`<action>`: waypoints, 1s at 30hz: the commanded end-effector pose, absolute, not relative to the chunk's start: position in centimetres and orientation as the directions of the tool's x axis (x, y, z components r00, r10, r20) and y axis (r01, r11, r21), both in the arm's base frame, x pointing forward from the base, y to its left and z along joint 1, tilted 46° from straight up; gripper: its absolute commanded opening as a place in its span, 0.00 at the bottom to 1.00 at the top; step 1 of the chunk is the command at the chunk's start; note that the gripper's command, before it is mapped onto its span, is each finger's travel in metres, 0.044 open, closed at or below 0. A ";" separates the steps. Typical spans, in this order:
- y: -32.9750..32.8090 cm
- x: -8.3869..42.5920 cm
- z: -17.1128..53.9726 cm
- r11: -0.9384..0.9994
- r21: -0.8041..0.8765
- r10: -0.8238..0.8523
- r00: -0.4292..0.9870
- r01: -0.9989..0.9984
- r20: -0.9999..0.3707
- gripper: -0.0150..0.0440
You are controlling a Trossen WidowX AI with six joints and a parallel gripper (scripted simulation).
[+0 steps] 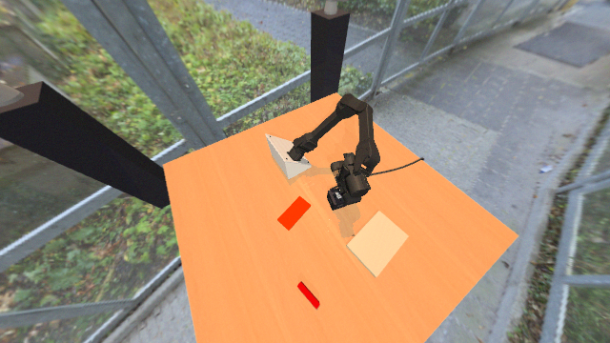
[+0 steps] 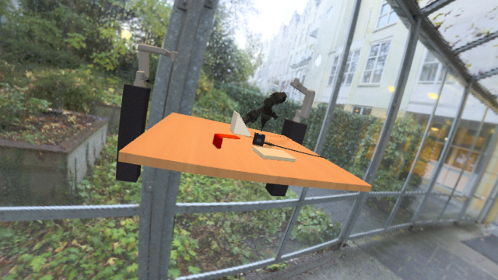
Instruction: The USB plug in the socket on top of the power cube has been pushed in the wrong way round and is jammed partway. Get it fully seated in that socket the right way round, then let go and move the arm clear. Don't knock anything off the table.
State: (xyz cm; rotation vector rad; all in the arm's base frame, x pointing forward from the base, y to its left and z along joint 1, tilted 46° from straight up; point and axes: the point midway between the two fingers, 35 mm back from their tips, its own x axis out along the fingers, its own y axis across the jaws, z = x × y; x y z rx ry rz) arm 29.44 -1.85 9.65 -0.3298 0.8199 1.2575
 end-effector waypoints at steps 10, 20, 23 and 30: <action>-2.7 29.5 10.3 0.310 0.200 0.703 0.083 -0.929 -0.706 0.25; -2.5 29.4 10.2 0.361 0.261 0.706 0.080 -0.895 -0.704 0.25; -2.5 29.4 10.2 0.410 0.315 0.706 0.080 -0.856 -0.703 0.25; -2.5 29.4 10.2 0.511 0.430 0.707 0.079 -0.744 -0.703 0.25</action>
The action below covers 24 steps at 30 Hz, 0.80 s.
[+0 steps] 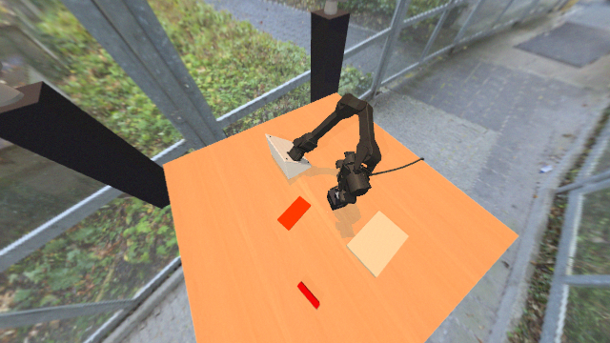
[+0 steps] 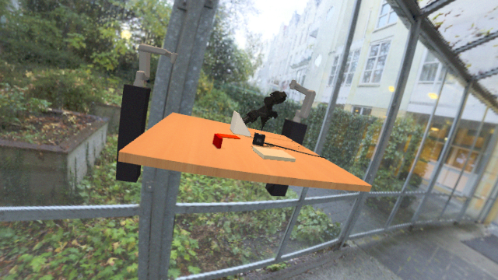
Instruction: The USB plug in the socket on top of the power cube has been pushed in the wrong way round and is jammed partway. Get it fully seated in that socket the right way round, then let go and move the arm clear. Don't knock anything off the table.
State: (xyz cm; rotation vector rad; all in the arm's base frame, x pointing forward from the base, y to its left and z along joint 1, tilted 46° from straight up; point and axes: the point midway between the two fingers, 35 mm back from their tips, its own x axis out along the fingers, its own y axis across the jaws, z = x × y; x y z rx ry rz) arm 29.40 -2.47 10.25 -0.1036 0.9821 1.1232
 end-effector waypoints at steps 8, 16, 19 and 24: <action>-2.5 29.4 10.2 0.601 0.538 0.707 0.079 -0.591 -0.703 0.25; -2.5 29.4 10.2 0.666 0.623 0.707 0.079 -0.411 -0.703 0.25; -2.5 29.4 10.2 0.683 0.648 0.707 0.079 -0.339 -0.703 0.25; -2.5 29.4 10.2 0.701 0.680 0.707 0.079 -0.213 -0.703 0.25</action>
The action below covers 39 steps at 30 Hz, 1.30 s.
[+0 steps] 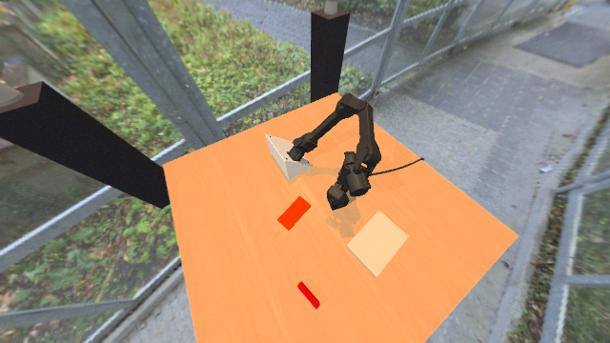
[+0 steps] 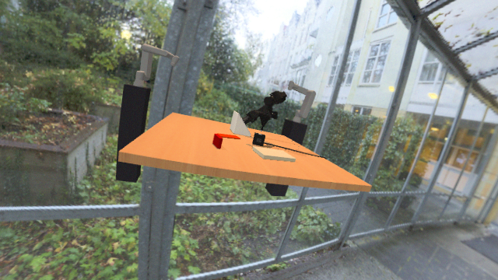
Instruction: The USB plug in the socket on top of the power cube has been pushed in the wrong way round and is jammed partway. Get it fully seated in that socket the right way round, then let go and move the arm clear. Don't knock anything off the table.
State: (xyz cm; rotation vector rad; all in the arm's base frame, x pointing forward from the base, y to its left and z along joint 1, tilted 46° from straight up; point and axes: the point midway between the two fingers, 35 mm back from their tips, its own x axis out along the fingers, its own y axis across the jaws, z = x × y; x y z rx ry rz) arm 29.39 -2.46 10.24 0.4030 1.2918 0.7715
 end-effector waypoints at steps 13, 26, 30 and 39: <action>-2.5 29.4 10.2 0.693 0.710 0.707 0.079 0.124 -0.703 0.25; -2.5 29.4 10.2 0.605 0.659 0.707 0.079 0.447 -0.703 0.25; -2.5 29.4 10.2 0.564 0.627 0.707 0.079 0.538 -0.703 0.25; -2.5 29.4 10.2 0.448 0.532 0.707 0.079 0.719 -0.703 0.25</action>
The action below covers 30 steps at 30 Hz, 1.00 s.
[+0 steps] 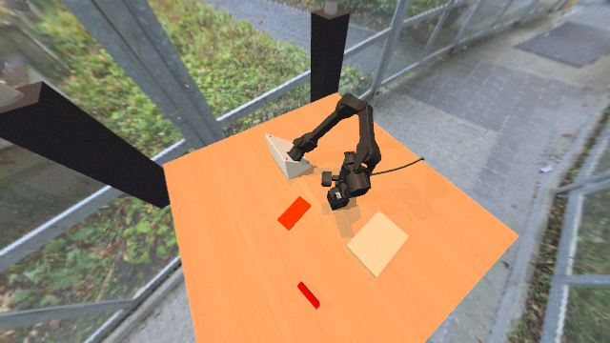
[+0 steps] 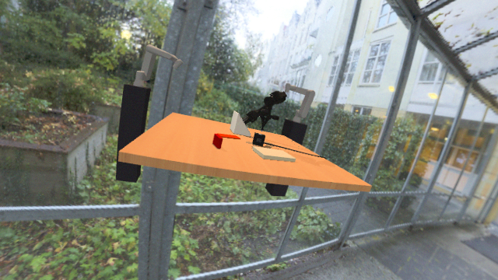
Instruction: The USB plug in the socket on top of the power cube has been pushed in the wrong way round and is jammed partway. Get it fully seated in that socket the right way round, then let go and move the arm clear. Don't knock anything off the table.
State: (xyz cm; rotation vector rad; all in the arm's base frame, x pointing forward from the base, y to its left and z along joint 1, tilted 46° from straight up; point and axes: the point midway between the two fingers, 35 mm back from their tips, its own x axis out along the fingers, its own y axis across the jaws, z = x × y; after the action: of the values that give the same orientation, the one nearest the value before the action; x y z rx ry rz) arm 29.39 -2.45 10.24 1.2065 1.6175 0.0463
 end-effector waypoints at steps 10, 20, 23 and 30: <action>-2.5 29.4 10.2 0.291 0.391 0.707 0.079 0.873 -0.703 0.25; -2.5 29.4 10.2 0.114 0.224 0.707 0.079 0.968 -0.703 0.25; -2.5 29.4 10.2 0.059 0.171 0.707 0.079 0.984 -0.703 0.25; -2.5 29.4 10.2 -0.070 0.042 0.707 0.079 0.997 -0.703 0.25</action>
State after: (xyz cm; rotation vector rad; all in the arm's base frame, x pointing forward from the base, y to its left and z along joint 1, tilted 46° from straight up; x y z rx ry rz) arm 29.39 -2.45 10.24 1.7835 1.6846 -0.6425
